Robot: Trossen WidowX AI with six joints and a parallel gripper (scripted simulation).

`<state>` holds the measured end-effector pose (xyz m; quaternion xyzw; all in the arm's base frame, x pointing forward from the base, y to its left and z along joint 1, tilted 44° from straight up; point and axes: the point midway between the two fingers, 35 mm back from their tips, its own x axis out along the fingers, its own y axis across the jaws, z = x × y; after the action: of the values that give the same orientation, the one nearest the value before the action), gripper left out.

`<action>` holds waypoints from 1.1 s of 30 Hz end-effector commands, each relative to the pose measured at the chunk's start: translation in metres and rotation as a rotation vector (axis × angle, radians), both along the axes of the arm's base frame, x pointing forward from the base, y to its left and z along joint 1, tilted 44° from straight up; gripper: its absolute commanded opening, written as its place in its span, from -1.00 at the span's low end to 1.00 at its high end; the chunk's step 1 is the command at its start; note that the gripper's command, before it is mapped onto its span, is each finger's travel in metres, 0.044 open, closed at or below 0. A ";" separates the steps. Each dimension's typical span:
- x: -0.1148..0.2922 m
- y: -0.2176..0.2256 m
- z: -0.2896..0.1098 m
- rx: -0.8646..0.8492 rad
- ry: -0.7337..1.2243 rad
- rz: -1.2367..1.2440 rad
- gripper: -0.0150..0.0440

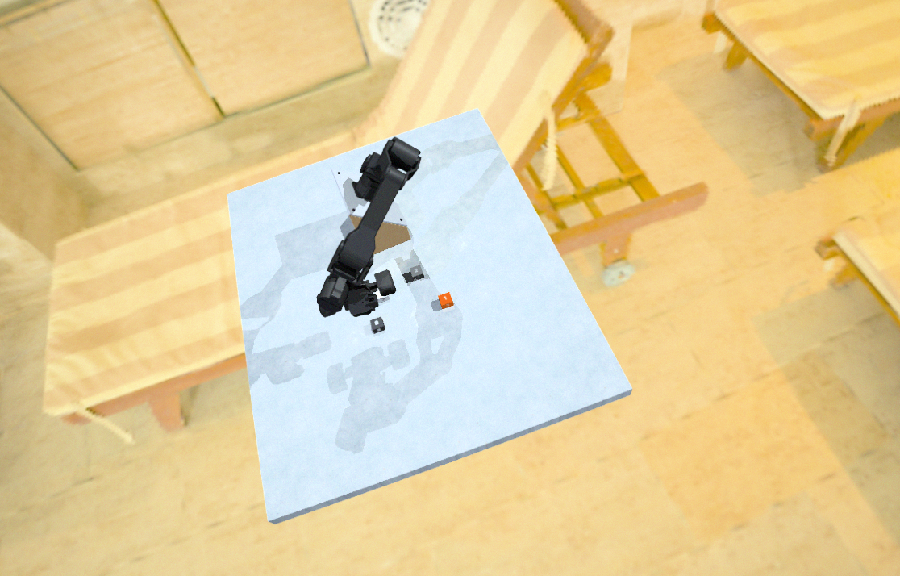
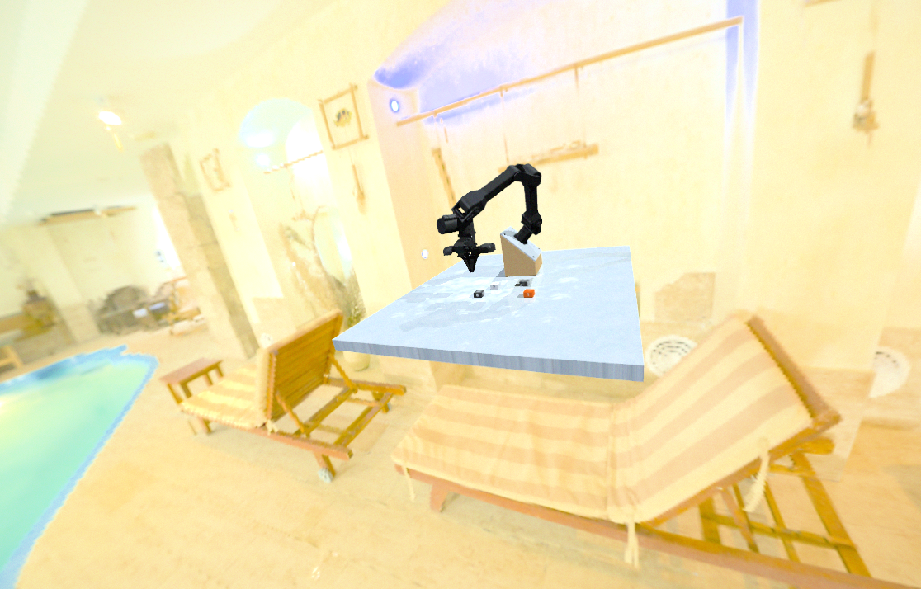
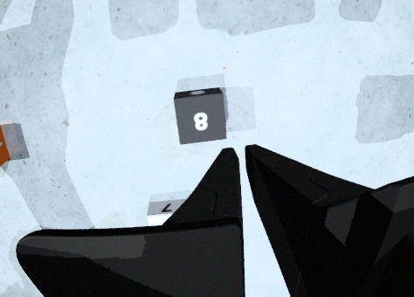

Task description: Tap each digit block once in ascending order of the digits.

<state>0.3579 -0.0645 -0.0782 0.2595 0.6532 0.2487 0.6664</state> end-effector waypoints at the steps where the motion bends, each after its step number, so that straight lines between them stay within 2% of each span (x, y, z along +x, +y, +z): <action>1: -0.009 0.038 -0.035 0.021 0.033 0.014 -0.42; 33: -0.009 0.059 -0.057 0.022 0.033 0.014 -0.42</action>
<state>0.3505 -0.0082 -0.1335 0.2636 0.6616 0.2559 0.6537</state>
